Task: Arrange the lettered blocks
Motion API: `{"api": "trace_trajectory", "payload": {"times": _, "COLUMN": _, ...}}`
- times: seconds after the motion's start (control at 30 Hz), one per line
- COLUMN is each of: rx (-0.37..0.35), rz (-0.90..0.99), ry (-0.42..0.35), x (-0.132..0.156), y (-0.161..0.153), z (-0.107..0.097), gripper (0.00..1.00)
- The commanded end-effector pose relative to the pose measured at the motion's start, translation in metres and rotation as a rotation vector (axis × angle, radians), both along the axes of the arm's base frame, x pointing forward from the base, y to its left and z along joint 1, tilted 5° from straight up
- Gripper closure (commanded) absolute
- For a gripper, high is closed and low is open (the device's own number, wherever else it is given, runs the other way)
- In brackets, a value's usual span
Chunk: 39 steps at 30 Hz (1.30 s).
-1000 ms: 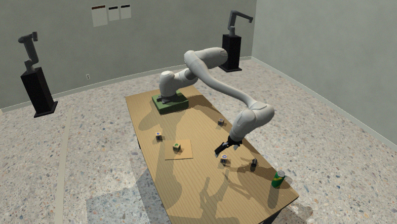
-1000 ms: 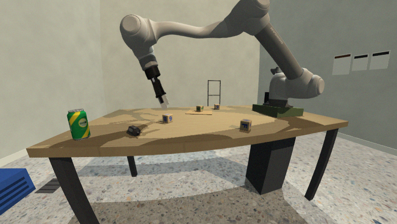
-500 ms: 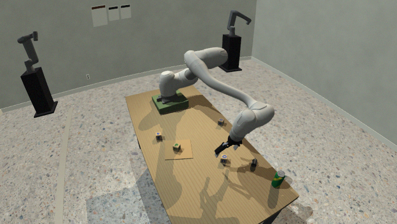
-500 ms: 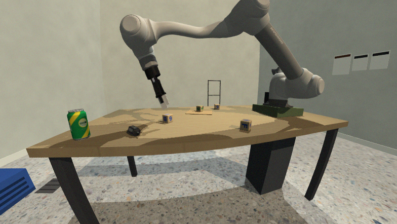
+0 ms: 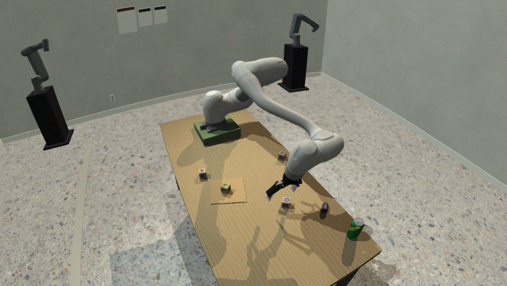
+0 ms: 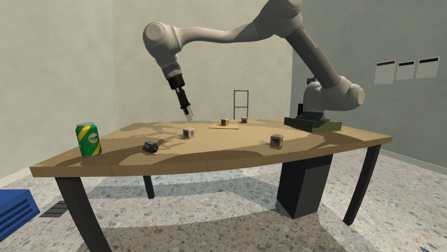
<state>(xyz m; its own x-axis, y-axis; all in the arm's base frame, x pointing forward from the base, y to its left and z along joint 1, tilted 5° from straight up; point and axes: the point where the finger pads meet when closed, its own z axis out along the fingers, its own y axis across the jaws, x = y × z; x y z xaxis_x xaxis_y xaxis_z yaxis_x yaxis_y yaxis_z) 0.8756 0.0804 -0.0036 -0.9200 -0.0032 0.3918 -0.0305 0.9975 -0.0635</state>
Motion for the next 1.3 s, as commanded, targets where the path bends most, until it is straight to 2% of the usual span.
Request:
{"api": "trace_trajectory", "payload": {"times": 0.0, "rx": 0.000, "rz": -0.003, "ry": -0.007, "x": -0.029, "y": -0.051, "z": 0.009, "gripper": 0.00}}
{"api": "trace_trajectory", "payload": {"times": 0.1, "rx": -0.001, "rz": -0.004, "ry": -0.007, "x": -0.051, "y": -0.082, "z": 0.013, "gripper": 0.00}}
{"api": "trace_trajectory", "payload": {"times": 0.17, "rx": -0.001, "rz": -0.004, "ry": -0.007, "x": -0.051, "y": -0.082, "z": 0.013, "gripper": 0.00}}
{"api": "trace_trajectory", "payload": {"times": 0.2, "rx": -0.002, "rz": -0.004, "ry": -0.007, "x": -0.074, "y": -0.110, "z": 0.017, "gripper": 0.00}}
{"api": "trace_trajectory", "payload": {"times": 0.37, "rx": -0.002, "rz": -0.003, "ry": -0.007, "x": -0.114, "y": -0.150, "z": 0.022, "gripper": 0.00}}
{"api": "trace_trajectory", "payload": {"times": 0.67, "rx": 0.002, "rz": 0.002, "ry": -0.004, "x": -0.204, "y": -0.218, "z": 0.028, "gripper": 0.00}}
{"api": "trace_trajectory", "payload": {"times": 0.83, "rx": 0.003, "rz": 0.003, "ry": -0.003, "x": -0.218, "y": -0.226, "z": 0.029, "gripper": 0.00}}
{"api": "trace_trajectory", "payload": {"times": 1.27, "rx": 0.003, "rz": 0.003, "ry": -0.003, "x": -0.218, "y": -0.226, "z": 0.029, "gripper": 0.00}}
